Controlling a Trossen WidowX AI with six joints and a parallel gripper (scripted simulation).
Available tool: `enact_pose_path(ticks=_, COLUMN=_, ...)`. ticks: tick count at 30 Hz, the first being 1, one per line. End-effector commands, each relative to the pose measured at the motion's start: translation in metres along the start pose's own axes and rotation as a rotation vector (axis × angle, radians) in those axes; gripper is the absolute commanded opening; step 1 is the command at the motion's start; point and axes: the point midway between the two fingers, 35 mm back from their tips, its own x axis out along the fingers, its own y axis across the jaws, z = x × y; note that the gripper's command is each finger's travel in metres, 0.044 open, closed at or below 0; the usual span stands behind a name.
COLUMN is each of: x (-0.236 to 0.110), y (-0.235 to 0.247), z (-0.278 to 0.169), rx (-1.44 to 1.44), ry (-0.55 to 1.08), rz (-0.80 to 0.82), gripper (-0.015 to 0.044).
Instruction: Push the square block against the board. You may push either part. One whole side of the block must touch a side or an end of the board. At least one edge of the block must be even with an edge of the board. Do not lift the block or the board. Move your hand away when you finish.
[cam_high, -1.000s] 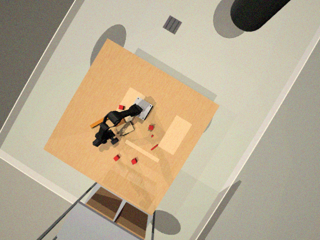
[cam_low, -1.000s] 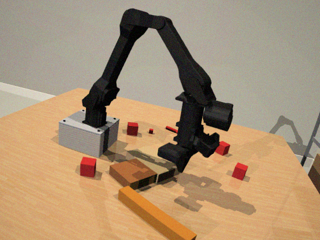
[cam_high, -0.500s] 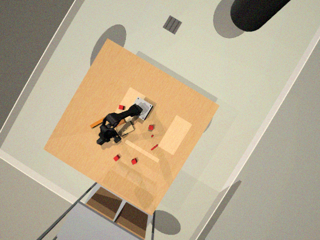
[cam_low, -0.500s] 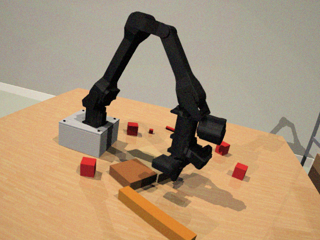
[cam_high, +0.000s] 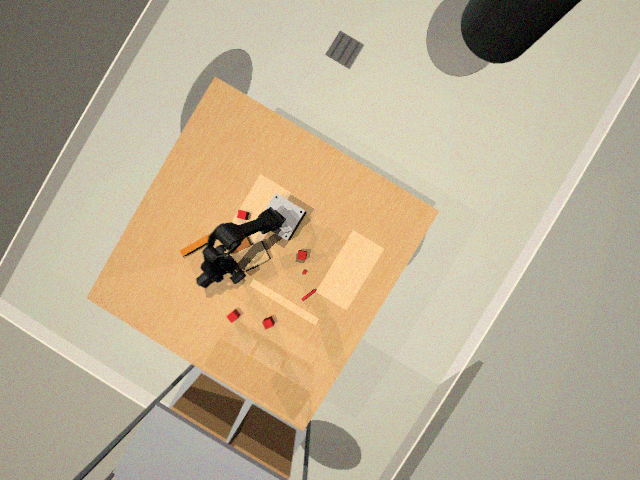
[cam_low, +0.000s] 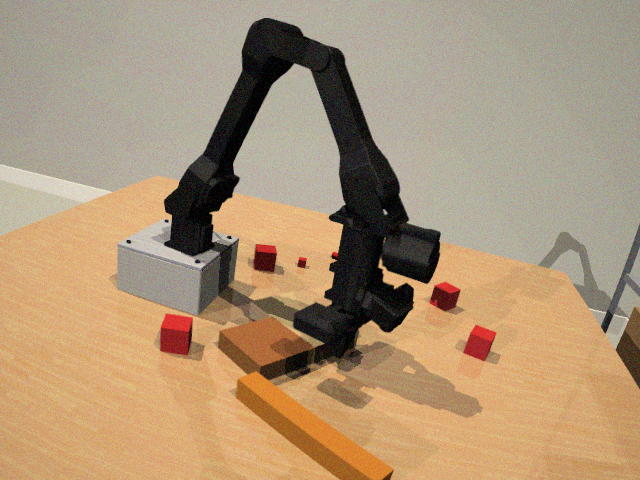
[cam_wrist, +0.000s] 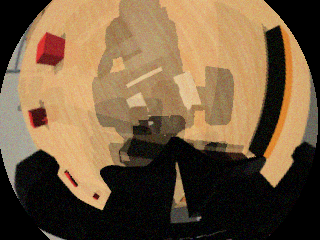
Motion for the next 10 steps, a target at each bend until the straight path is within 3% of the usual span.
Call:
enact_pose_path(ticks=1, x=0.003, y=0.000, z=-0.007, rx=0.002, ry=0.017, rz=0.001, gripper=0.0000)
enact_pose_path(ticks=10, x=0.003, y=0.000, z=0.007, rx=0.002, ry=0.016, rz=0.001, gripper=0.0000)
